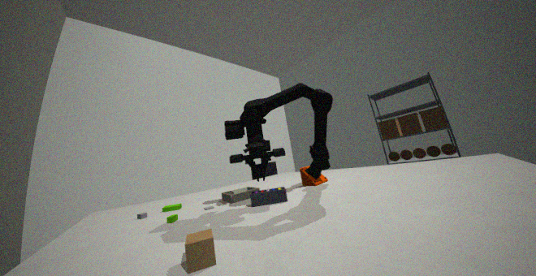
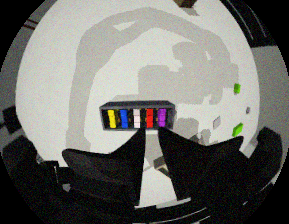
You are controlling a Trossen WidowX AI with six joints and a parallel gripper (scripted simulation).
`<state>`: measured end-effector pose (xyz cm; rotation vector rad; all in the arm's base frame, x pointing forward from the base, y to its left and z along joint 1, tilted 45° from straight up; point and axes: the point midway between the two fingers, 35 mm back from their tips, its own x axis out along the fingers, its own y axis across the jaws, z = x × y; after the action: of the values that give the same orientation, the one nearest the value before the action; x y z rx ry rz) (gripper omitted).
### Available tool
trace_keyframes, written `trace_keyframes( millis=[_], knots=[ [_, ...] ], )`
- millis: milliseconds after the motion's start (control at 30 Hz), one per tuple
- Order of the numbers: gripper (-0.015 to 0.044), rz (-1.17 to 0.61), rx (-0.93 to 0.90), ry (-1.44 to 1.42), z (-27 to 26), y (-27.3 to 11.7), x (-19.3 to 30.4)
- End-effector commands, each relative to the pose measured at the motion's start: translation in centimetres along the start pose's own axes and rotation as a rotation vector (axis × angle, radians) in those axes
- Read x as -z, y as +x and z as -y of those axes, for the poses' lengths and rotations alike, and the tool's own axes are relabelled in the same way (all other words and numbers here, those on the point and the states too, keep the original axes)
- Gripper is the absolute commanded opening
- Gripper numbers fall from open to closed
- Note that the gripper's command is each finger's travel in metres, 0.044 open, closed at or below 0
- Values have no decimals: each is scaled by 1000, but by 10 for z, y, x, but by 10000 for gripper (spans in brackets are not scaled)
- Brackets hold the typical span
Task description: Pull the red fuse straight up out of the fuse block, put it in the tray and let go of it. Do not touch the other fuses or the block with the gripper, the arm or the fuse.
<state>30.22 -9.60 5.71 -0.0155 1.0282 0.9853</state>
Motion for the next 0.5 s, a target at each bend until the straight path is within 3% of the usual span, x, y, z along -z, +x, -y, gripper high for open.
trace_keyframes(
  millis=[0, 467],
  knots=[
    [74, 9, 2, -9, 1, 2, -1],
    [74, 9, 2, -9, 2, 16, -1]
  ],
)
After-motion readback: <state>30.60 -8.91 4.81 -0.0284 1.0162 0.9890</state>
